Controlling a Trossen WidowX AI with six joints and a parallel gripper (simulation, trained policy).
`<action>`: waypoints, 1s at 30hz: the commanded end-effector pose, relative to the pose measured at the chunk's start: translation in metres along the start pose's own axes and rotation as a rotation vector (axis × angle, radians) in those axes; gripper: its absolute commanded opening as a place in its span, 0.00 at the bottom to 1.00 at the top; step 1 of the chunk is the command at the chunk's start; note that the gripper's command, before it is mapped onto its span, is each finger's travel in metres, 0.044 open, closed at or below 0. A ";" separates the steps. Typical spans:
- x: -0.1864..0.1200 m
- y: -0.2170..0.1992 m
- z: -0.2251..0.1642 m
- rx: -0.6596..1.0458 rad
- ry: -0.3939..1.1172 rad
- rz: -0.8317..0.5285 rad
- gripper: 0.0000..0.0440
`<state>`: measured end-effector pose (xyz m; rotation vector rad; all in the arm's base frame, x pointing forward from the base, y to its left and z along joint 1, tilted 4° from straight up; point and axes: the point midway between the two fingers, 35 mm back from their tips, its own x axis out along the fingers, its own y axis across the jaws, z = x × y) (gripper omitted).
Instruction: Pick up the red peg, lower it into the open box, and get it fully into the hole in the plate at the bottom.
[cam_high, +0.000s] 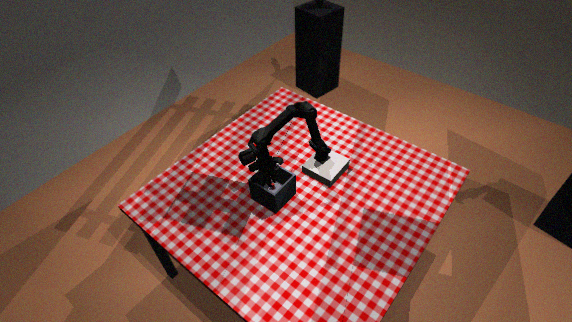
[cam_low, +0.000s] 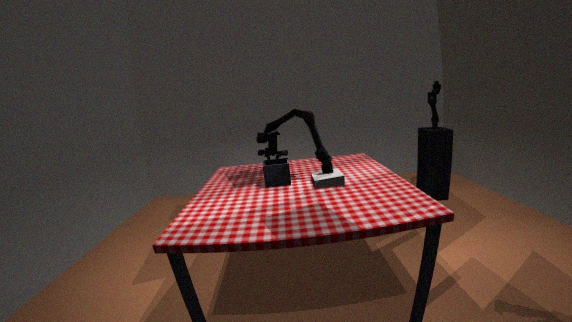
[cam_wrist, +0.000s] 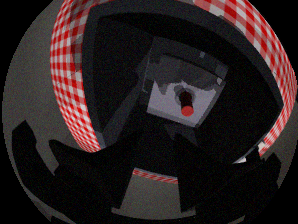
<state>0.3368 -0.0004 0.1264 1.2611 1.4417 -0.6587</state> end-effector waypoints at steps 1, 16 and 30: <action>-0.007 0.005 -0.002 -0.001 0.028 0.025 0.39; -0.026 0.017 0.001 0.004 0.097 0.082 0.51; -0.033 0.029 0.011 -0.028 0.128 0.125 0.48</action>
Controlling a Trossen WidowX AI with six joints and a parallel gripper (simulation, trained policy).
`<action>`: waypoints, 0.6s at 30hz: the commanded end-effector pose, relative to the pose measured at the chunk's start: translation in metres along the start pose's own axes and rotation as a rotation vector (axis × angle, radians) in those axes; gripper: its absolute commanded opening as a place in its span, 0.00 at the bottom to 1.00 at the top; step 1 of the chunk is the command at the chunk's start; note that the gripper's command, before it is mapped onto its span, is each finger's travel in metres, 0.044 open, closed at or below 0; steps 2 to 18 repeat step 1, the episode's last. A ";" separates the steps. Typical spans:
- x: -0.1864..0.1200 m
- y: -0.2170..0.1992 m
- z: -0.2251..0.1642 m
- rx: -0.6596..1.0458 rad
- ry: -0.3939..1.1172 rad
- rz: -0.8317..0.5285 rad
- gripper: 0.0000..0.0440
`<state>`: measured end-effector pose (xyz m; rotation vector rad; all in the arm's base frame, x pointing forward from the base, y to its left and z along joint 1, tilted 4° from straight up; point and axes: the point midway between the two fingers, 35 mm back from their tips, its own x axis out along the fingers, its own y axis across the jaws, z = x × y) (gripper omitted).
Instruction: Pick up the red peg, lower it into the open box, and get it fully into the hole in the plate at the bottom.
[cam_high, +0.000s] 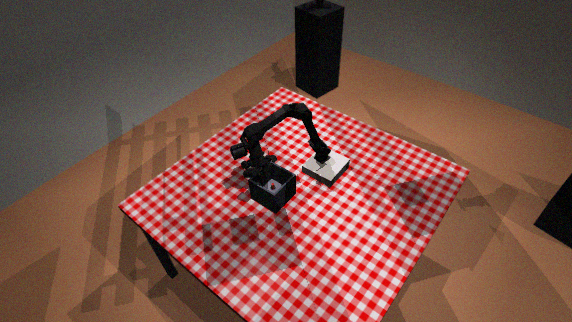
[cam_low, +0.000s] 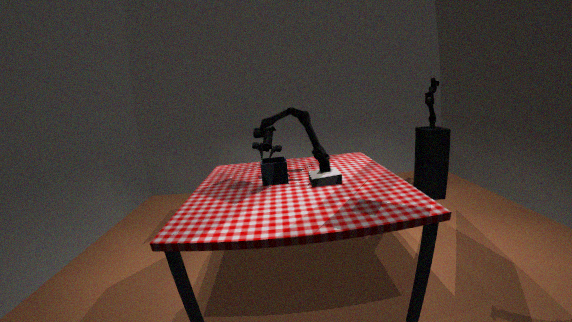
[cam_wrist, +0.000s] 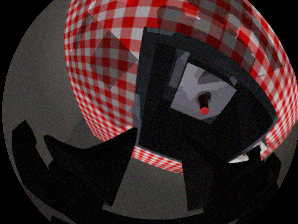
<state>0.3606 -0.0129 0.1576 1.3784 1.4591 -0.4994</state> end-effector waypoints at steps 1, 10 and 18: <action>-0.002 0.004 0.001 -0.015 0.009 0.013 0.48; -0.002 0.004 0.001 -0.015 0.009 0.013 0.48; -0.002 0.004 0.001 -0.015 0.009 0.013 0.48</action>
